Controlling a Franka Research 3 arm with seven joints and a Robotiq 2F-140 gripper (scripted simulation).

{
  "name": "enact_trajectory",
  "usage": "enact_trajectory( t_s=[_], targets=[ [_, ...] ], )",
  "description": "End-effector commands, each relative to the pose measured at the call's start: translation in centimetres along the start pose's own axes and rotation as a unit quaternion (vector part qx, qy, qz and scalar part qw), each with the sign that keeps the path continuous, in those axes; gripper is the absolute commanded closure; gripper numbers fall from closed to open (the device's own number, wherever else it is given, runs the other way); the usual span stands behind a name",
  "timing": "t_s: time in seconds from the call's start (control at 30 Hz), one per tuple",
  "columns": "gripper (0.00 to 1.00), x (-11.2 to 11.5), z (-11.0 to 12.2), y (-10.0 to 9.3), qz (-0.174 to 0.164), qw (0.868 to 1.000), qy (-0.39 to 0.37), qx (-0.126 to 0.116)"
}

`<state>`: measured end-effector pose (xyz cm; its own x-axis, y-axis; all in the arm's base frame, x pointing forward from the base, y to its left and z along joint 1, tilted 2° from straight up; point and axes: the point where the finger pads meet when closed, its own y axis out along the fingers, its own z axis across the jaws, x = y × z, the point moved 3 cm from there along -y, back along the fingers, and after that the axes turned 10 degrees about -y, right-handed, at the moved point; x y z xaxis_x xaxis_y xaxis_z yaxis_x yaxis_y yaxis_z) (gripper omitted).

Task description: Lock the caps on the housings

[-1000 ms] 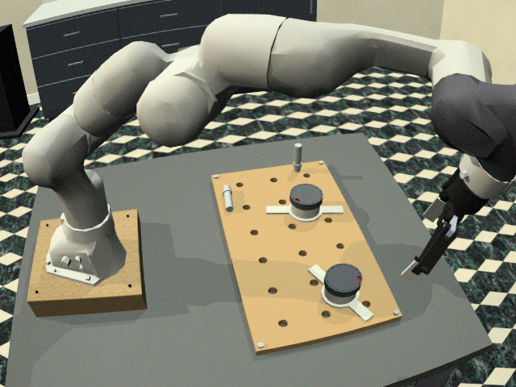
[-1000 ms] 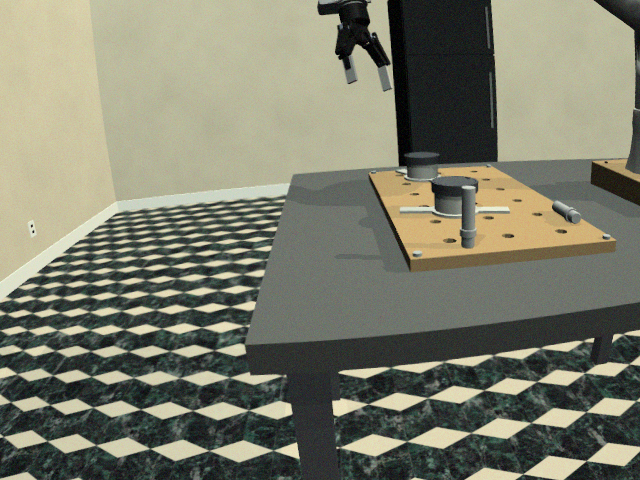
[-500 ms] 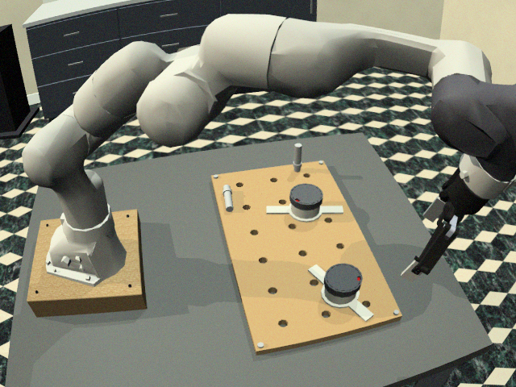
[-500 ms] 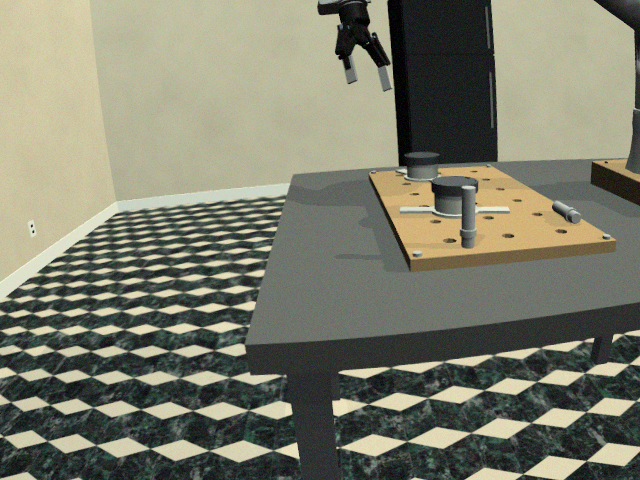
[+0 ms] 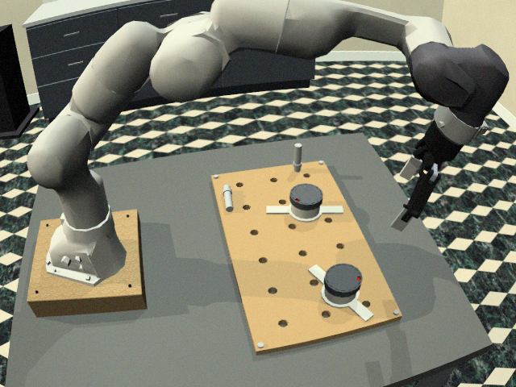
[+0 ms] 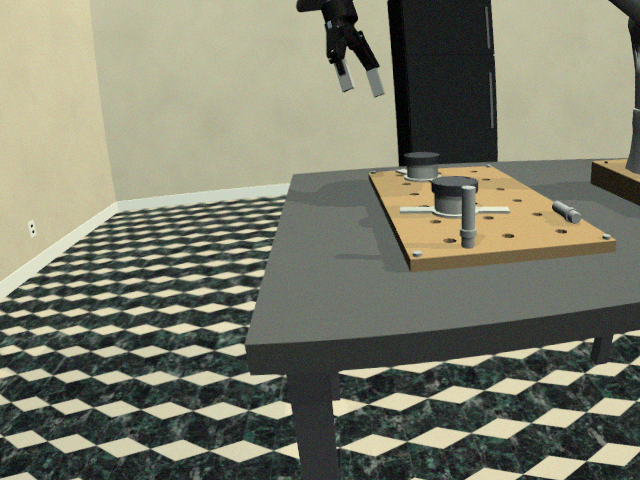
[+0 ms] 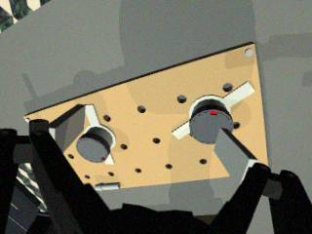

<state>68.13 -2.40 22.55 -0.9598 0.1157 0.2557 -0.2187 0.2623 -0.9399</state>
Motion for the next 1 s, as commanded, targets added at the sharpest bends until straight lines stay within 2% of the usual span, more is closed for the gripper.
enact_trajectory(
  t_s=[0.0, 0.03, 0.07, 0.1, 0.17, 0.2, 0.23, 0.27, 0.37, 0.4, 0.97],
  targets=[
    [0.00, -0.4, -5.5, 1.2, 0.038, 0.999, -0.009, 0.019],
    [0.00, 0.6, -8.7, 2.4, 0.042, 0.998, -0.027, 0.030],
    [0.00, 0.6, -8.8, 2.4, 0.042, 0.998, -0.027, 0.030],
    [0.00, 1.8, -12.1, 3.7, 0.047, 0.997, -0.047, 0.041],
    [0.00, 1.8, -12.1, 3.7, 0.047, 0.997, -0.047, 0.041],
    [0.00, 3.3, -15.3, 5.1, 0.052, 0.995, -0.067, 0.052],
    [0.00, 3.3, -15.3, 5.1, 0.052, 0.995, -0.067, 0.052],
    [0.00, 5.0, -18.4, 6.5, 0.058, 0.992, -0.089, 0.063],
    [0.00, 5.0, -18.4, 6.5, 0.058, 0.992, -0.089, 0.063],
    [0.00, 6.9, -21.3, 8.0, 0.064, 0.989, -0.111, 0.074],
    [0.00, 6.9, -21.3, 8.0, 0.064, 0.989, -0.111, 0.074]
  ],
)
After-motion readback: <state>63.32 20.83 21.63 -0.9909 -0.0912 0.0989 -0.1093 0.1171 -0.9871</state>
